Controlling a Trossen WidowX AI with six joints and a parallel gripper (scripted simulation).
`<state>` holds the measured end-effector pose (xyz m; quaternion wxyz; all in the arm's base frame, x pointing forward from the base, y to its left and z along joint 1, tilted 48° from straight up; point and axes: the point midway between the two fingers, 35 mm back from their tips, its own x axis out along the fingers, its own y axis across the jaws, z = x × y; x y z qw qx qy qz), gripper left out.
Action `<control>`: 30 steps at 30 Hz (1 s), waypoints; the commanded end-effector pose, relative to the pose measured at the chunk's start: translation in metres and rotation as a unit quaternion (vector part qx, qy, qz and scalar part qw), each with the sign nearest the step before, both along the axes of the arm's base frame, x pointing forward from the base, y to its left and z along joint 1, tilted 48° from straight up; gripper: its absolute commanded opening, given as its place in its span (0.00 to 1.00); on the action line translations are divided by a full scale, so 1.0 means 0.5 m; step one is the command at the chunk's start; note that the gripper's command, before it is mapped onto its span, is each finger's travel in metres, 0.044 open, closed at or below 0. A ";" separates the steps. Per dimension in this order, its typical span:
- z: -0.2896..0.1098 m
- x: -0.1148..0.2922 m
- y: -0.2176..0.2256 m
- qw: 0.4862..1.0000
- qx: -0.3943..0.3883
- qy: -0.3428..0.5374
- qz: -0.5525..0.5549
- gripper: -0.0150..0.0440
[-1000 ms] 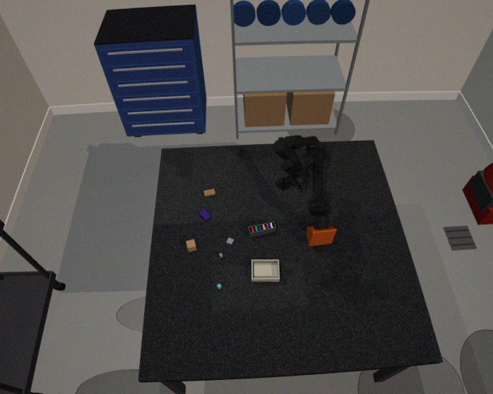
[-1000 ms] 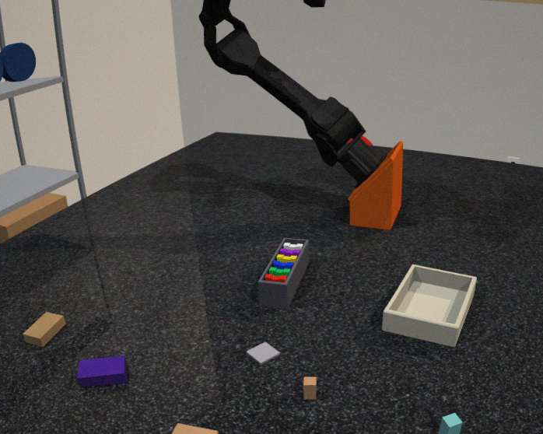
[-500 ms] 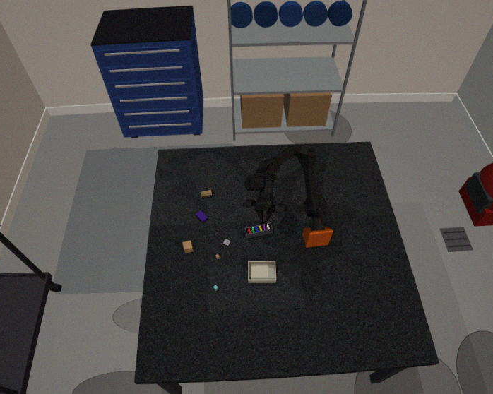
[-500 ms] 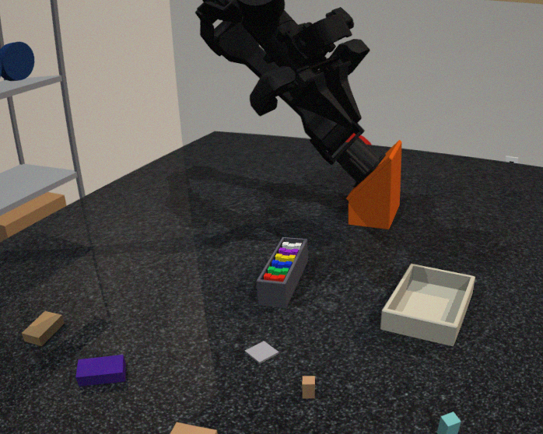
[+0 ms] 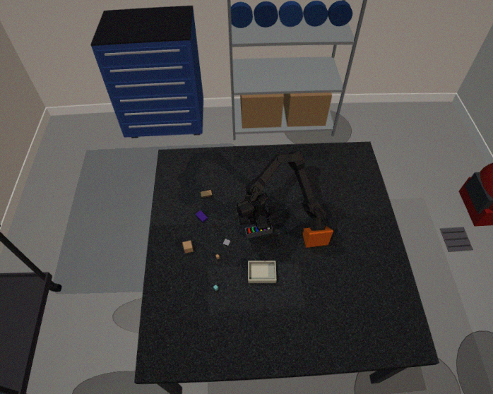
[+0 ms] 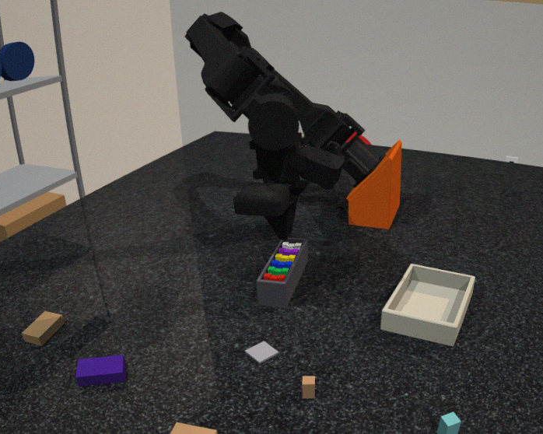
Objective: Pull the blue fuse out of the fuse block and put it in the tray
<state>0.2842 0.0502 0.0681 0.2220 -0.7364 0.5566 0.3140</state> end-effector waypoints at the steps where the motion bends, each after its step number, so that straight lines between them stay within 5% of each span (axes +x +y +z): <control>1: 0.002 0.006 -0.015 0.999 -0.029 0.015 0.019 0.38; 30: -0.030 0.021 -0.041 0.999 -0.029 0.015 0.019 0.38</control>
